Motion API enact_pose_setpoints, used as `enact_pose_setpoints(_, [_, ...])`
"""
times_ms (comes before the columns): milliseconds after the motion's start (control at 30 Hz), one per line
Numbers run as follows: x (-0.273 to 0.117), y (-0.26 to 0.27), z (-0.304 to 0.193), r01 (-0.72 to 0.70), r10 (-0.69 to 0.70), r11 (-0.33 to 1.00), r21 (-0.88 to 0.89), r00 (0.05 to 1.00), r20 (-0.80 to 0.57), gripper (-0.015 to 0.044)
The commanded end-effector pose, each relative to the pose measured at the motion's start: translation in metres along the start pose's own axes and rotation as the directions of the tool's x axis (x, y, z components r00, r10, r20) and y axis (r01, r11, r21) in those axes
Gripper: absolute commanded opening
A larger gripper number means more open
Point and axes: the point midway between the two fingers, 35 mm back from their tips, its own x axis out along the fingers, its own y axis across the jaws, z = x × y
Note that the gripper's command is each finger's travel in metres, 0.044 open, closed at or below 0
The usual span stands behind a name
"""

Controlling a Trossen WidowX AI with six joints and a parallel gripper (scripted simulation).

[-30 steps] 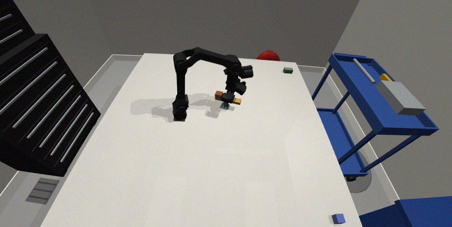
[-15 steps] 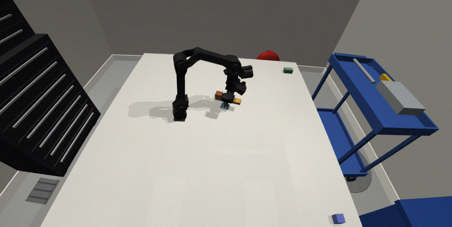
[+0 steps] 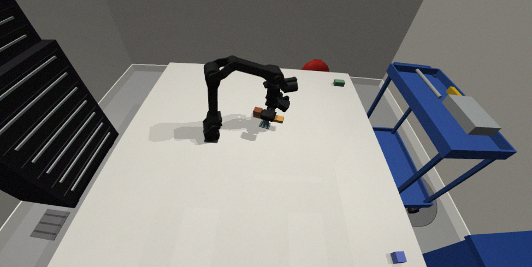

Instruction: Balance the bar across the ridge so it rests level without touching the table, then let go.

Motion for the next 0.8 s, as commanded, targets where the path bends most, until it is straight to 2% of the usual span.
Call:
enact_pose_setpoints(0, [0.0012,0.0002,0.0,-0.001,0.001,1.0,0.003,1.0,-0.001,0.0])
enact_pose_setpoints(767, [0.0033,0.0,0.0001,-0.001,0.001,1.0,0.003,1.0,-0.001,0.0])
